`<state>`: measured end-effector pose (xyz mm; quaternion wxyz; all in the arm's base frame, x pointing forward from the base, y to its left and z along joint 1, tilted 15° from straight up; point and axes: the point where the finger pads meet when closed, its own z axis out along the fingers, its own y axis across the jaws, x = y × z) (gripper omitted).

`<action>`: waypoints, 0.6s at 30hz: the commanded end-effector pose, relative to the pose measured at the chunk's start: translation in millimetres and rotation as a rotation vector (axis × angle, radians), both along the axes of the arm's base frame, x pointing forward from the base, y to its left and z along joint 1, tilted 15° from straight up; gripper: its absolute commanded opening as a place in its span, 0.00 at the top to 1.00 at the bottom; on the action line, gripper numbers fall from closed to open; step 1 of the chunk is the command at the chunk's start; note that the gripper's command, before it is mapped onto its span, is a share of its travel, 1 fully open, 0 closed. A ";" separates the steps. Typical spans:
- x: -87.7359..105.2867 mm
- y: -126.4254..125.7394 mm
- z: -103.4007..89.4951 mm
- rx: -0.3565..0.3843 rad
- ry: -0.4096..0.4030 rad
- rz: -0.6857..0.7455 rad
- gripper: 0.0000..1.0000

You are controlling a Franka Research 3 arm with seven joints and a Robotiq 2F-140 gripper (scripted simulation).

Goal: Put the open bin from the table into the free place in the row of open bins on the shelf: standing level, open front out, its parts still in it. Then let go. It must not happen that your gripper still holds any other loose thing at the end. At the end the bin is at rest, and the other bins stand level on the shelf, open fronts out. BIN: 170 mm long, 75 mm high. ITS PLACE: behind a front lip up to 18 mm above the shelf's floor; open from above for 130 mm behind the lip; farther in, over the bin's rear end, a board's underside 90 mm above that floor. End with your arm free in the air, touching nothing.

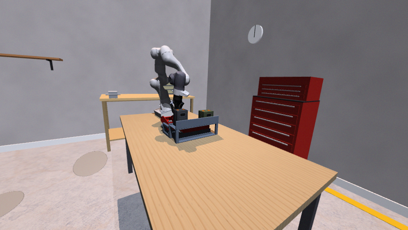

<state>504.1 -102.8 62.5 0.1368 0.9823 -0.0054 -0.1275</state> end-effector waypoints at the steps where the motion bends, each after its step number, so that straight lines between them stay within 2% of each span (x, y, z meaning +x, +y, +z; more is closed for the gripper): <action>1: 3.7 1.2 0.9 0.005 0.004 0.006 1.00; 18: 17.7 1.5 0.8 0.005 0.004 0.006 1.00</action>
